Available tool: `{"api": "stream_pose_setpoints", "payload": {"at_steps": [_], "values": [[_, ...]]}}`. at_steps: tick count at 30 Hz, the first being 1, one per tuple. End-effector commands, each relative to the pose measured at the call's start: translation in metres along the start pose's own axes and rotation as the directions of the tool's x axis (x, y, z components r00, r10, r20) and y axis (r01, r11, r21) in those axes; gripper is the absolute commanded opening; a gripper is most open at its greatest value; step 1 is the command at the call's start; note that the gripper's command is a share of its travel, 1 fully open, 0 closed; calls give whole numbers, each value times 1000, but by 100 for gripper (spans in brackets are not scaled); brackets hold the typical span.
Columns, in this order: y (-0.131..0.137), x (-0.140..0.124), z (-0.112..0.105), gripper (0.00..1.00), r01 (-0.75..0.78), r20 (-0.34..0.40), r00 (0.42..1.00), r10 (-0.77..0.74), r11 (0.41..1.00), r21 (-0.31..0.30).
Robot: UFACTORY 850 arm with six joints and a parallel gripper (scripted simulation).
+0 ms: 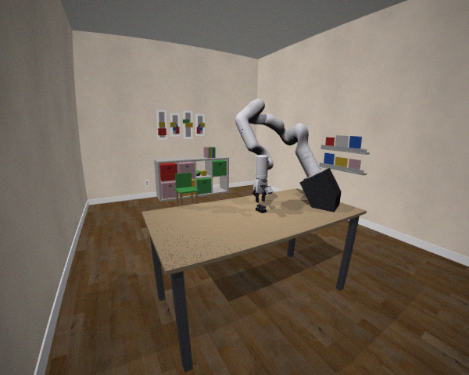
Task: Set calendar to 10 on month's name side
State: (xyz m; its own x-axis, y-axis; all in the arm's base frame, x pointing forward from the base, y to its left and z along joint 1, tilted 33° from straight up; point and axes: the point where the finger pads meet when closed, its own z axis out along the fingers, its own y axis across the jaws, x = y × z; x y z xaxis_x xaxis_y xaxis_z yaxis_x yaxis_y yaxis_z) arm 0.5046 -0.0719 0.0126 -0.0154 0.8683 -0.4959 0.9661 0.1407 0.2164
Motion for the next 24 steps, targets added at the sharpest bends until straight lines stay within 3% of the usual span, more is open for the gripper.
{"api": "stream_pose_setpoints", "payload": {"at_steps": [1, 24], "values": [[1, 0, 5, 49, 0, 0, 1000, 0, 1000, -1], [1, 0, 16, 49, 0, 0, 1000, 0, 1000, -1]]}}
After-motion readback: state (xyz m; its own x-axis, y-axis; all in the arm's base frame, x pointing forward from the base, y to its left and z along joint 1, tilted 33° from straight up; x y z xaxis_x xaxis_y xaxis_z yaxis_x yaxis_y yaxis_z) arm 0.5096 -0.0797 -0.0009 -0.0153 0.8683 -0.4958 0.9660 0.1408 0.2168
